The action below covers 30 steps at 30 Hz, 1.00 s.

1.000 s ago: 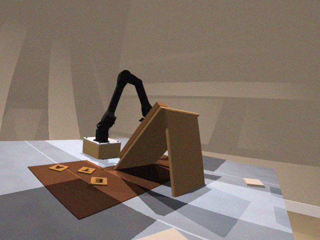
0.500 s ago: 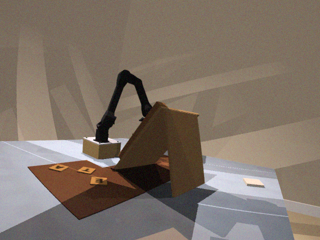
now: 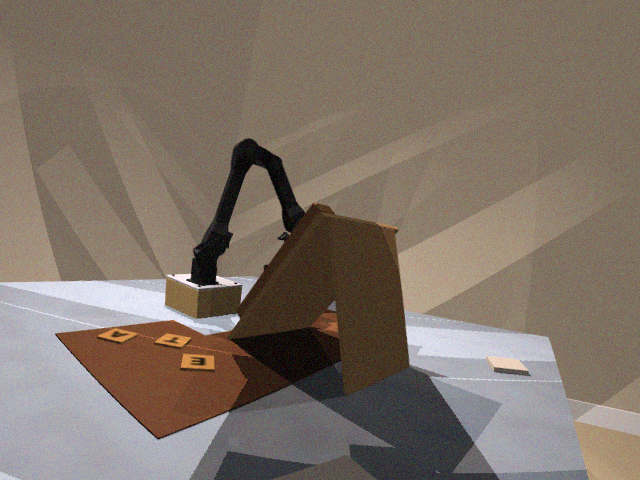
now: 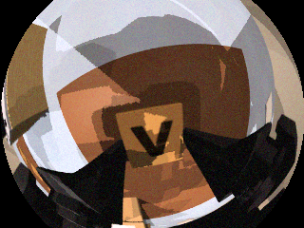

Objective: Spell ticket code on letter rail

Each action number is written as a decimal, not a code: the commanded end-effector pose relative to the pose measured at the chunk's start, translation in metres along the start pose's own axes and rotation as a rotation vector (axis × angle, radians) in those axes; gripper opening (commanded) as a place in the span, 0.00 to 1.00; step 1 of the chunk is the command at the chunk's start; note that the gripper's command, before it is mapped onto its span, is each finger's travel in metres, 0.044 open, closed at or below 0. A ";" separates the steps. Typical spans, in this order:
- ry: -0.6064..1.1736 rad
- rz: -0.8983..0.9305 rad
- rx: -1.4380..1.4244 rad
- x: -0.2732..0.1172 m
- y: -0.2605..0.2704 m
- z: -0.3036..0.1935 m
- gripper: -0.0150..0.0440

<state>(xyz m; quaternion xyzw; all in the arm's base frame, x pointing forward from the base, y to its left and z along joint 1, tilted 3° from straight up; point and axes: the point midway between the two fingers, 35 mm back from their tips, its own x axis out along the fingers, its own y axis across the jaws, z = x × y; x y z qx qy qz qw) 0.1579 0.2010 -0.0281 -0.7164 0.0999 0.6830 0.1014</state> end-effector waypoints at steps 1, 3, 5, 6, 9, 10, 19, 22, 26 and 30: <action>0.005 -0.002 0.003 -0.003 0.000 0.000 0.25; 0.005 -0.002 0.003 -0.004 0.000 0.000 0.25; 0.005 -0.002 0.003 -0.005 0.000 0.000 0.25; 0.005 -0.002 0.003 -0.005 0.000 0.000 0.25; 0.005 -0.002 0.003 -0.007 0.000 0.001 0.25; 0.005 -0.002 0.003 -0.007 0.000 0.001 0.25; 0.005 -0.002 0.003 -0.011 0.001 0.001 0.25; 0.005 -0.002 0.003 -0.013 0.001 0.002 0.25; 0.005 -0.002 0.003 -0.015 0.001 0.002 0.25; 0.005 -0.002 0.003 -0.017 0.001 0.002 0.25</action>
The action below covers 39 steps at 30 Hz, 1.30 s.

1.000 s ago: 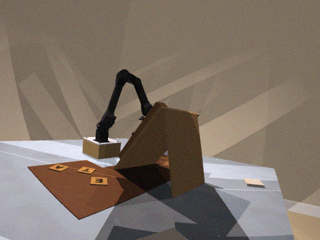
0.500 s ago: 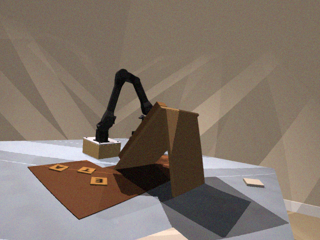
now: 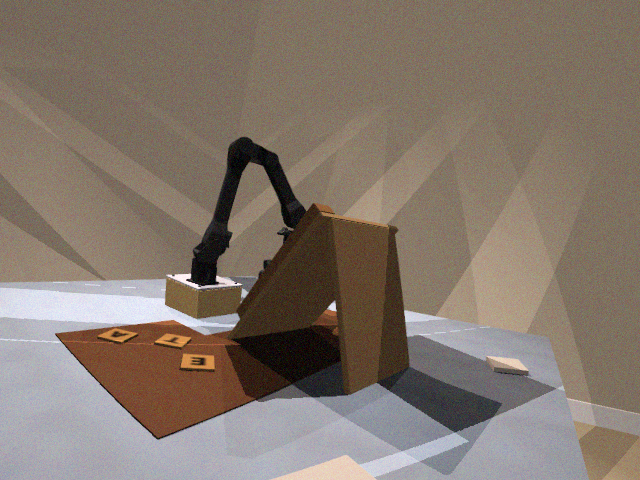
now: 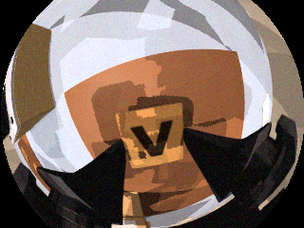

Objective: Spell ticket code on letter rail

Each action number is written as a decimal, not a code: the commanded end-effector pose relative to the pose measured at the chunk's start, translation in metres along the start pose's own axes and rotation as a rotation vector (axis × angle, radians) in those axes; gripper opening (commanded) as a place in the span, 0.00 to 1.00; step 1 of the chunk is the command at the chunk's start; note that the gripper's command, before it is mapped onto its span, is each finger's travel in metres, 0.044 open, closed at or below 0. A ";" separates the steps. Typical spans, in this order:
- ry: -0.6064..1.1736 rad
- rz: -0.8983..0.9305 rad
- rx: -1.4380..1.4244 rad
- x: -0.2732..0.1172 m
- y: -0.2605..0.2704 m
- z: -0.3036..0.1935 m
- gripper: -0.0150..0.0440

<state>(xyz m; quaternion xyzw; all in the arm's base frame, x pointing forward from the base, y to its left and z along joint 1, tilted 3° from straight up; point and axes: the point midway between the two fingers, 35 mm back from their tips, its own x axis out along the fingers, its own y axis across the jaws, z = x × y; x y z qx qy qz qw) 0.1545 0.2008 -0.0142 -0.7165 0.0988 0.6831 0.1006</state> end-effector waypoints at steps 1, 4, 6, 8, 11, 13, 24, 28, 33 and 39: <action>0.005 -0.002 0.006 -0.003 0.000 0.000 0.25; 0.005 -0.002 0.006 -0.004 0.000 0.000 0.25; 0.005 -0.002 0.006 -0.005 0.000 0.000 0.25; 0.005 -0.002 0.006 -0.006 0.000 0.000 0.25; 0.005 -0.002 0.006 -0.008 0.000 0.000 0.25; 0.006 -0.003 0.021 -0.006 -0.001 -0.001 0.25; 0.096 -0.064 0.361 -0.014 -0.016 -0.029 0.25; 0.126 -0.090 0.485 -0.017 -0.020 -0.038 0.25; 0.160 -0.127 0.640 -0.021 -0.026 -0.051 0.25; 0.193 -0.178 0.826 -0.028 -0.031 -0.065 0.25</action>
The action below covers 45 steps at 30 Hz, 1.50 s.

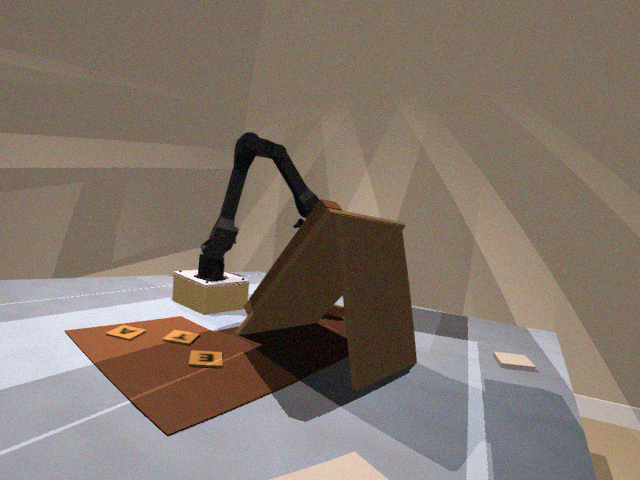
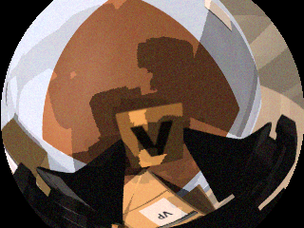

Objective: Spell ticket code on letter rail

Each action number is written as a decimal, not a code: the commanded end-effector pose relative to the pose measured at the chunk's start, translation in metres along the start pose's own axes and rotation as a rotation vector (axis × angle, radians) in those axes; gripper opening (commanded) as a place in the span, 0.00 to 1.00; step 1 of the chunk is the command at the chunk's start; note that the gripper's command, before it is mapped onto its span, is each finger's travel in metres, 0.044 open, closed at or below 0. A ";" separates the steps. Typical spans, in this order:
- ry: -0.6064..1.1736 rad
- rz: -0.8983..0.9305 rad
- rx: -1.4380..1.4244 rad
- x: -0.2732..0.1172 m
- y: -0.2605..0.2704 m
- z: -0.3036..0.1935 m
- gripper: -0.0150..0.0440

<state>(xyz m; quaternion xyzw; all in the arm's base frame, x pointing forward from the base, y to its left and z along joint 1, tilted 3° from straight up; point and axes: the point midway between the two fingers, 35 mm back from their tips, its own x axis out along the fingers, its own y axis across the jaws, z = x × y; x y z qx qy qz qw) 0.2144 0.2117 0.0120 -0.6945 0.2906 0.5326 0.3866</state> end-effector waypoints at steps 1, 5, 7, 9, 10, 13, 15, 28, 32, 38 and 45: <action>0.022 -0.039 0.136 -0.002 -0.012 -0.006 0.25; 0.039 -0.074 0.263 -0.004 -0.022 -0.012 0.25; 0.047 -0.092 0.326 -0.005 -0.027 -0.015 0.25; 0.054 -0.111 0.390 -0.007 -0.032 -0.017 0.25; 0.057 -0.120 0.422 -0.007 -0.034 -0.019 0.25; 0.065 -0.149 0.517 -0.009 -0.041 -0.023 0.25; 0.070 -0.170 0.581 -0.010 -0.046 -0.027 0.25; 0.075 -0.310 0.997 -0.021 -0.075 -0.048 0.25; 0.069 -0.357 1.124 -0.024 -0.083 -0.055 0.25; 0.051 -0.430 1.315 -0.030 -0.095 -0.065 0.25; 0.018 -0.518 1.536 -0.038 -0.109 -0.078 0.25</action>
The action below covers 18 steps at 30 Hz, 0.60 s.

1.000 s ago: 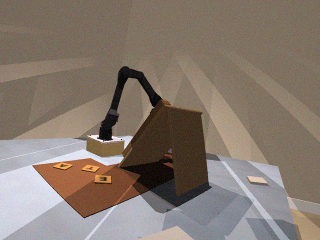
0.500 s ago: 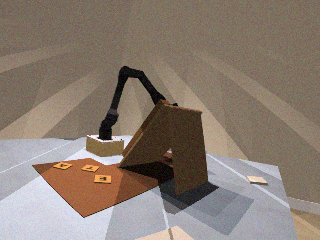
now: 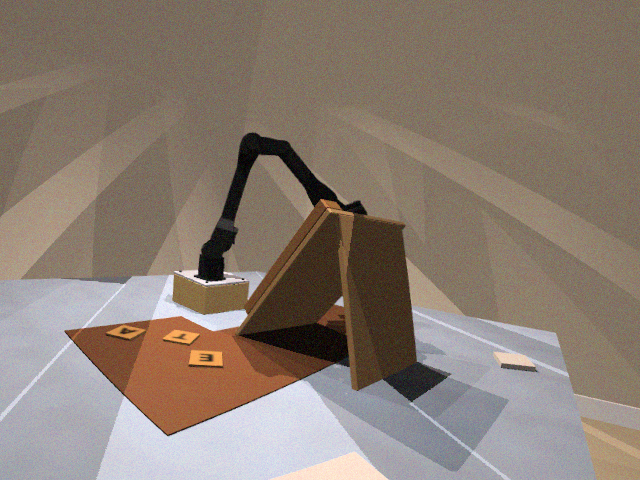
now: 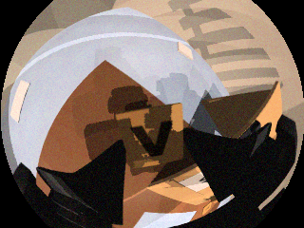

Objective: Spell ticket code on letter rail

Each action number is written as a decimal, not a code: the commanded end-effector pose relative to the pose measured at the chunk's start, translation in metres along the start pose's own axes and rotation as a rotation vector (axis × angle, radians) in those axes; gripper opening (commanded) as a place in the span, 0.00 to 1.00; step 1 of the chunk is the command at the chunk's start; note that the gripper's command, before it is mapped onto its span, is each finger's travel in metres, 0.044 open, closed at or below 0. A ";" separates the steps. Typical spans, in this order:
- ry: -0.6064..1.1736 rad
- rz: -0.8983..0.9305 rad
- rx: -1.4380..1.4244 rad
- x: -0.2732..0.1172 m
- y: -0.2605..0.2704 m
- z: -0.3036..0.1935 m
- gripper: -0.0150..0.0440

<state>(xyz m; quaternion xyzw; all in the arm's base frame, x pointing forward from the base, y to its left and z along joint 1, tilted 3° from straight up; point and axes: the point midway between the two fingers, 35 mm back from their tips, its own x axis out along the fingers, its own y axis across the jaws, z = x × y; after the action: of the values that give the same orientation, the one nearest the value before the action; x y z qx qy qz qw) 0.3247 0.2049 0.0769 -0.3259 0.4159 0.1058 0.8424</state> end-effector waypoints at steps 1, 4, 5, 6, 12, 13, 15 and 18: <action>-0.023 -0.040 0.143 0.000 -0.011 0.009 0.25; -0.039 -0.064 0.243 0.000 -0.018 0.014 0.25; -0.045 -0.072 0.276 0.000 -0.020 0.016 0.25; -0.051 -0.080 0.309 0.000 -0.023 0.017 0.25; -0.091 -0.123 0.507 -0.001 -0.037 0.027 0.25; -0.099 -0.130 0.541 -0.001 -0.039 0.028 0.25; -0.114 -0.143 0.607 -0.001 -0.044 0.031 0.25; -0.139 -0.162 0.706 -0.002 -0.051 0.036 0.25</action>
<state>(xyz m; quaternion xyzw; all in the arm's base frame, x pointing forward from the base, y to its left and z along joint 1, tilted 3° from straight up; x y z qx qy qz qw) 0.3617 0.1920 0.1099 -0.0862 0.3600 -0.0608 0.9270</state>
